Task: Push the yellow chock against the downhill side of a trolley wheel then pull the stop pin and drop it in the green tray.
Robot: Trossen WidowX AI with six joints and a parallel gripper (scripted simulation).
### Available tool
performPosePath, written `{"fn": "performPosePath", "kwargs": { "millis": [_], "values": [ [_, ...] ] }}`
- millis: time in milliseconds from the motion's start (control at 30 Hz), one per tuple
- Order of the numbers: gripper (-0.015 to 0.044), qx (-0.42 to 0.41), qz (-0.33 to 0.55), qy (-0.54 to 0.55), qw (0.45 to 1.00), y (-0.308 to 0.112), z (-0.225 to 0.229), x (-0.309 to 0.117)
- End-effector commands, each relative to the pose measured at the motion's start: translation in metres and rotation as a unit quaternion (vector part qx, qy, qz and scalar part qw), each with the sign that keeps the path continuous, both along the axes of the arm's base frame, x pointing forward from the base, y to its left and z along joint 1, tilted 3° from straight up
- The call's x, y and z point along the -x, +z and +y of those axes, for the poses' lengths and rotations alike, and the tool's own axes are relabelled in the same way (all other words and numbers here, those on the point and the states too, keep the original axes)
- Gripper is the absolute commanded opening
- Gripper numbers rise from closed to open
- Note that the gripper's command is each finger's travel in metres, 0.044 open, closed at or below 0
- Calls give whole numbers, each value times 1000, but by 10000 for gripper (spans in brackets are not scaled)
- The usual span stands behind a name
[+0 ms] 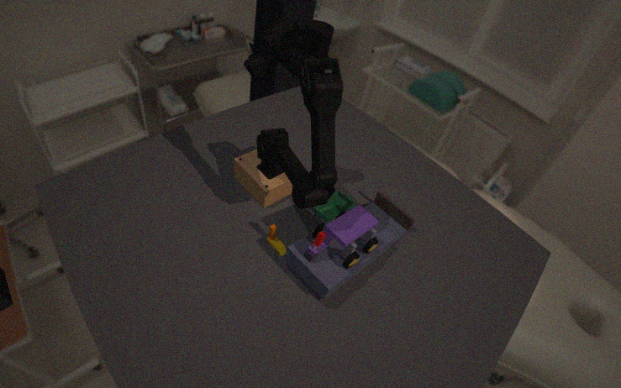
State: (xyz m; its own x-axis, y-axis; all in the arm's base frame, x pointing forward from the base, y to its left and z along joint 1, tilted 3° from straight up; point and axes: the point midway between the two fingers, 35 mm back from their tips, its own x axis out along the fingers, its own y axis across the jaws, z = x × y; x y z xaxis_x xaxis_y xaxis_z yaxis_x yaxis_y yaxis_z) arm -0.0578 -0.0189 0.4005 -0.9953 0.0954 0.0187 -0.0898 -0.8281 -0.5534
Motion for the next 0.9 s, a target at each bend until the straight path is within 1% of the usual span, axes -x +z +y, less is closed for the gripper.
{"fn": "performPosePath", "kwargs": {
  "millis": [0,100,233,567,867],
  "values": [
    [374,0,0,-3,1000,0,1,0],
    [295,1,-5,-39,999,4,8,5],
    [190,24,-19,-96,995,3,22,14],
    [190,105,-47,-228,967,-11,60,31],
    [190,181,-53,-344,920,-26,100,31]
  ]
}}
